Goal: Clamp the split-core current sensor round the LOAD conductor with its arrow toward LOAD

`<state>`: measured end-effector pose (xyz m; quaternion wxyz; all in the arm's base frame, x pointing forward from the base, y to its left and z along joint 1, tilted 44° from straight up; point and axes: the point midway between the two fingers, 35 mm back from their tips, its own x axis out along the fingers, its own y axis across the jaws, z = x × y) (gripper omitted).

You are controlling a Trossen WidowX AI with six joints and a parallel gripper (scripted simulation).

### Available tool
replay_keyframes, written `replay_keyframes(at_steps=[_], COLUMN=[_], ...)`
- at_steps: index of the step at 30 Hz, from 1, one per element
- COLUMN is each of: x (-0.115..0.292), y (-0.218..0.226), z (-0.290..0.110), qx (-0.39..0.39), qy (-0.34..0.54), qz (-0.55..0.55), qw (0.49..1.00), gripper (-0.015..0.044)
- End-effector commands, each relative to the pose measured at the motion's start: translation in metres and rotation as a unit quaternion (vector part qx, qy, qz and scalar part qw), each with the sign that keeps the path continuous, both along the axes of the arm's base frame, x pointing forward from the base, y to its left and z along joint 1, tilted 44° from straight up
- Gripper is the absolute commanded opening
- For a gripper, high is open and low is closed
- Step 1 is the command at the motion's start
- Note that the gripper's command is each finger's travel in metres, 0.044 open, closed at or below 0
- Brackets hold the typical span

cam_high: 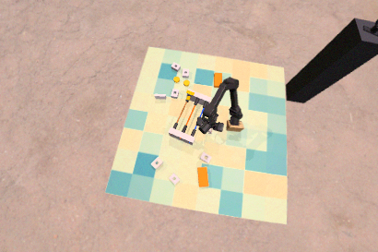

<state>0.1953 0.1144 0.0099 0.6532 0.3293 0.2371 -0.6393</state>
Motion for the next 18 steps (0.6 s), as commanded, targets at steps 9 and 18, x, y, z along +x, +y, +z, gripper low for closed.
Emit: replay_keyframes(at_steps=[9,18], x=[0.000,0.001], y=[-0.016,-0.026], z=[-0.016,-0.026], qx=[-0.003,-0.003], qy=[-0.001,-0.002], qz=[-0.006,-0.006], qw=[1.000,1.000], gripper=[0.0320,0.0320])
